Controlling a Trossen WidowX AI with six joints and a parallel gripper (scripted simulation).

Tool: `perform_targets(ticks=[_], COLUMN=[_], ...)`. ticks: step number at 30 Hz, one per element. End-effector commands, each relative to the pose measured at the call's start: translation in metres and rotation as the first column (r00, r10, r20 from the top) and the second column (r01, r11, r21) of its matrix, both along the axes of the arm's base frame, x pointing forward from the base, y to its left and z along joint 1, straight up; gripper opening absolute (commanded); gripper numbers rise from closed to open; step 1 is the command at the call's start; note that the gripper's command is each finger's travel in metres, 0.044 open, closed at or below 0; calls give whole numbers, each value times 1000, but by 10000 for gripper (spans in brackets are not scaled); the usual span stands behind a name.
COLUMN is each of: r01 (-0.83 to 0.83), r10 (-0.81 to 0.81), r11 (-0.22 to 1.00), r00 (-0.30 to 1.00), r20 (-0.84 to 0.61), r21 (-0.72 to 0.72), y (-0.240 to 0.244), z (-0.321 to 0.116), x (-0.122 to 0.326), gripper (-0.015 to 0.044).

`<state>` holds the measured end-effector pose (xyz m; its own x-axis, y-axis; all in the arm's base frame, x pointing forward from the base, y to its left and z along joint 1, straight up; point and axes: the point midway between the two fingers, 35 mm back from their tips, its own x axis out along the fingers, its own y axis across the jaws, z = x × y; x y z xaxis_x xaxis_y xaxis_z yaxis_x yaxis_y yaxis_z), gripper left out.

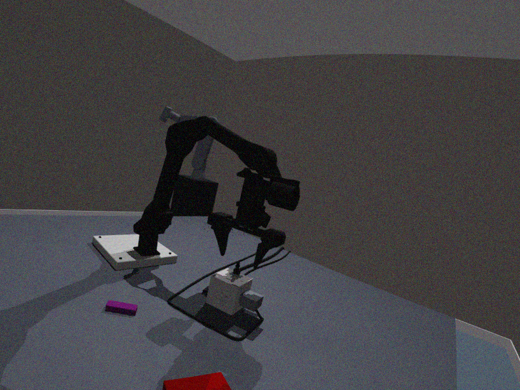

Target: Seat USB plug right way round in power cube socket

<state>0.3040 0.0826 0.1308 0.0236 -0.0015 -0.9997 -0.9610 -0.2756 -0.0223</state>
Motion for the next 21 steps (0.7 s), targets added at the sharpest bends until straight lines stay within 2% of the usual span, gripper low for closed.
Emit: perform_targets(ticks=[1, 9, 21], r01=[-6, -6, 0], r10=[6, 6, 0], r11=[1000, 1000, 1000], r00=[1000, 1000, 1000], r20=[-4, -4, -1], r21=[5, 5, 0], y=[1, 1, 0], z=[-5, -10, -8], x=[0, 0, 0], gripper=[440, 440, 125])
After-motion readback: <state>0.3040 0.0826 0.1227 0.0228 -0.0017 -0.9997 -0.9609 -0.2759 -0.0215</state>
